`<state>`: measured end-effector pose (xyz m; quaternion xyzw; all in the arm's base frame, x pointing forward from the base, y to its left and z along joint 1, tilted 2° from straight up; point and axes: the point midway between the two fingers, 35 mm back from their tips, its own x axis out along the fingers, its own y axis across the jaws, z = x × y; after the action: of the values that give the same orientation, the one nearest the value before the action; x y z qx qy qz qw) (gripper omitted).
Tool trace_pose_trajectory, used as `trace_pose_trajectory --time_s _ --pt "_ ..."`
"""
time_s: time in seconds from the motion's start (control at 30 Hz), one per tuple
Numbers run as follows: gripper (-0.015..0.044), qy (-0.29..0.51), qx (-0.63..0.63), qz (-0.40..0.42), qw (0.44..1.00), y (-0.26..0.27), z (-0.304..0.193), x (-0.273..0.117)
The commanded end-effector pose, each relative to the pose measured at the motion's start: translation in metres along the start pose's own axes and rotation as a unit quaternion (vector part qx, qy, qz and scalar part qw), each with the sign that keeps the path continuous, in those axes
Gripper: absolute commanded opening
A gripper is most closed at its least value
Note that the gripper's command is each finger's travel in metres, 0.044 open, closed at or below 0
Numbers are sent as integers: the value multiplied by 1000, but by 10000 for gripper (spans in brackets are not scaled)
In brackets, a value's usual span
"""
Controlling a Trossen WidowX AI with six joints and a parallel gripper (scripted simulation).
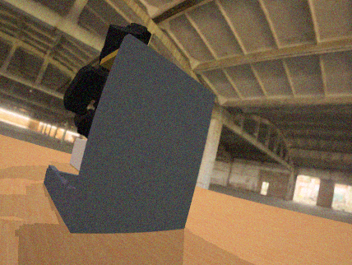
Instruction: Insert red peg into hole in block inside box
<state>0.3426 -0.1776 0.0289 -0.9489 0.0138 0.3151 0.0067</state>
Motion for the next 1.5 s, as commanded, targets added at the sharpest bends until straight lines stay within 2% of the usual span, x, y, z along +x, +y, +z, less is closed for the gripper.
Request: trace_pose_trajectory --time_s 0.0,1.47 --pt "0 -4 4 -1 1000 -2 9 3" --pt "0 -4 4 -1 1000 -2 32 22"
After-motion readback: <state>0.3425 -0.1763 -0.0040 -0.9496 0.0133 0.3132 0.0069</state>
